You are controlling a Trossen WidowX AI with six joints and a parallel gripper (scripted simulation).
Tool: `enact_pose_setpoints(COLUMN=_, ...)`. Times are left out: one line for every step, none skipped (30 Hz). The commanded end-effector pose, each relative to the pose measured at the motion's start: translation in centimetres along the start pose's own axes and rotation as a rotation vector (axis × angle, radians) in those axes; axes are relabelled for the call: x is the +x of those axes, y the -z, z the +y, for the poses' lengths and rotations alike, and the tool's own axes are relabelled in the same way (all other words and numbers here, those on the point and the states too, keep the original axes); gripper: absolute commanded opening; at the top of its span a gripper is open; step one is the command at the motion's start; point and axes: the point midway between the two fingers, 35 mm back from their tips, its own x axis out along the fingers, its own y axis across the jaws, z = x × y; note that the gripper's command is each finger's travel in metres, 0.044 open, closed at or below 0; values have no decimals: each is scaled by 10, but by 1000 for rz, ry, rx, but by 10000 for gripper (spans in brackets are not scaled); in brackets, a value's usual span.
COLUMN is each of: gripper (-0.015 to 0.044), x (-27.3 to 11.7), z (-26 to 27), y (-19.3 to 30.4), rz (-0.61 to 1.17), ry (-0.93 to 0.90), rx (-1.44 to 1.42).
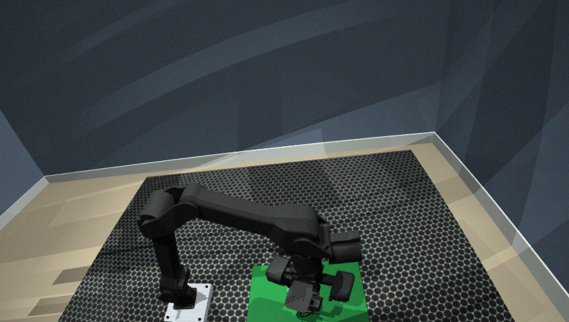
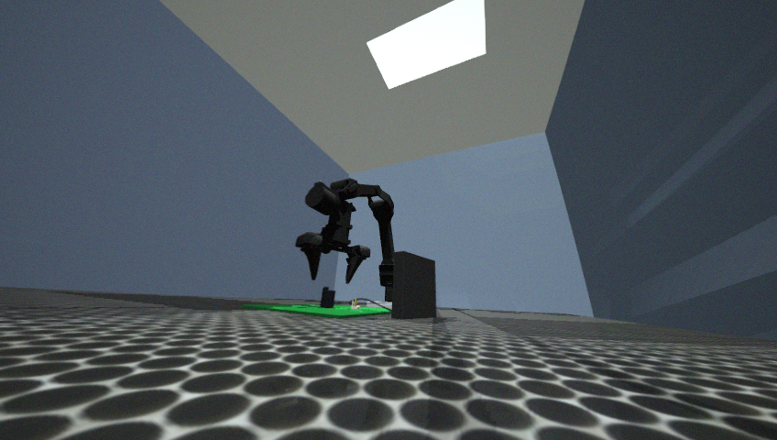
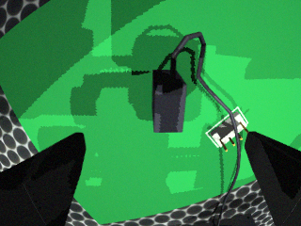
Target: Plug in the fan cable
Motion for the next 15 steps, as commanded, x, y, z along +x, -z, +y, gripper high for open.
enact_pose_setpoints(gripper=440, x=7, z=-1, y=-1, rz=-8, ry=3, rx=2)
enact_pose_setpoints(gripper=440, x=8, z=-1, y=-1, rz=-8, ry=3, rx=2)
enact_pose_setpoints(gripper=440, x=10, z=-1, y=-1, rz=-8, ry=3, rx=2)
enact_pose_setpoints(gripper=440, x=12, z=-1, y=-1, rz=-8, ry=3, rx=2)
enact_pose_setpoints(gripper=440, x=13, z=-1, y=-1, rz=-8, ry=3, rx=2)
enact_pose_setpoints(gripper=440, x=15, z=-1, y=-1, rz=-8, ry=3, rx=2)
enact_pose_setpoints(gripper=440, x=17, z=-1, y=-1, rz=-8, ry=3, rx=2)
enact_pose_setpoints(gripper=440, x=18, z=-1, y=-1, rz=-8, ry=3, rx=2)
enact_pose_setpoints(gripper=440, x=20, z=-1, y=-1, rz=-8, ry=3, rx=2)
enact_pose_setpoints(gripper=440, x=22, z=-1, y=-1, rz=-8, ry=3, rx=2)
enact_pose_setpoints(gripper=440, x=23, z=-1, y=-1, rz=-8, ry=3, rx=2)
enact_pose_setpoints(gripper=440, x=25, z=-1, y=-1, rz=-8, ry=3, rx=2)
enact_pose_setpoints(gripper=440, x=26, z=-1, y=-2, rz=-8, ry=3, rx=2)
enact_pose_setpoints(gripper=440, x=28, z=-1, y=-2, rz=-8, ry=3, rx=2)
enact_pose_setpoints(gripper=440, x=30, z=-1, y=-2, rz=-8, ry=3, rx=2)
